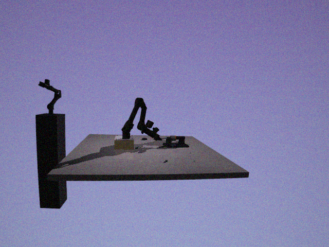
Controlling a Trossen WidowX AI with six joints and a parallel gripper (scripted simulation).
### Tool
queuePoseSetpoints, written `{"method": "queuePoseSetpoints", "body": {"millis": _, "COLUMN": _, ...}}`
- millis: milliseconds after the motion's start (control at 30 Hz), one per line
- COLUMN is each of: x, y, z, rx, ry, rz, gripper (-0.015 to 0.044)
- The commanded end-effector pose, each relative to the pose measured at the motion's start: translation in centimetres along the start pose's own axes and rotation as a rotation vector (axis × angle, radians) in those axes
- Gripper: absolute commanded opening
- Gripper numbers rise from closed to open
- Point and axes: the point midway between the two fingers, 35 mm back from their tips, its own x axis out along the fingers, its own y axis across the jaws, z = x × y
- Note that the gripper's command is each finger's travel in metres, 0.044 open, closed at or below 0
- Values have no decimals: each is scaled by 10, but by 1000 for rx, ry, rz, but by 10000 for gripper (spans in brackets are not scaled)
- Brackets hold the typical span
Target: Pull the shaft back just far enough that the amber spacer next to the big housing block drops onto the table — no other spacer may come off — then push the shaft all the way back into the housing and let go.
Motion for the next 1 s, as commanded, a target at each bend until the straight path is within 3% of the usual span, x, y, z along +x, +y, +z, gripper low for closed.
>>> {"method": "queuePoseSetpoints", "body": {"millis": 0, "x": -1, "y": -1, "z": -1, "rx": 4, "ry": 2, "rz": -2, "gripper": 0}}
{"method": "queuePoseSetpoints", "body": {"millis": 967, "x": -4, "y": -1, "z": -3, "rx": 4, "ry": 2, "rz": -2, "gripper": 0}}
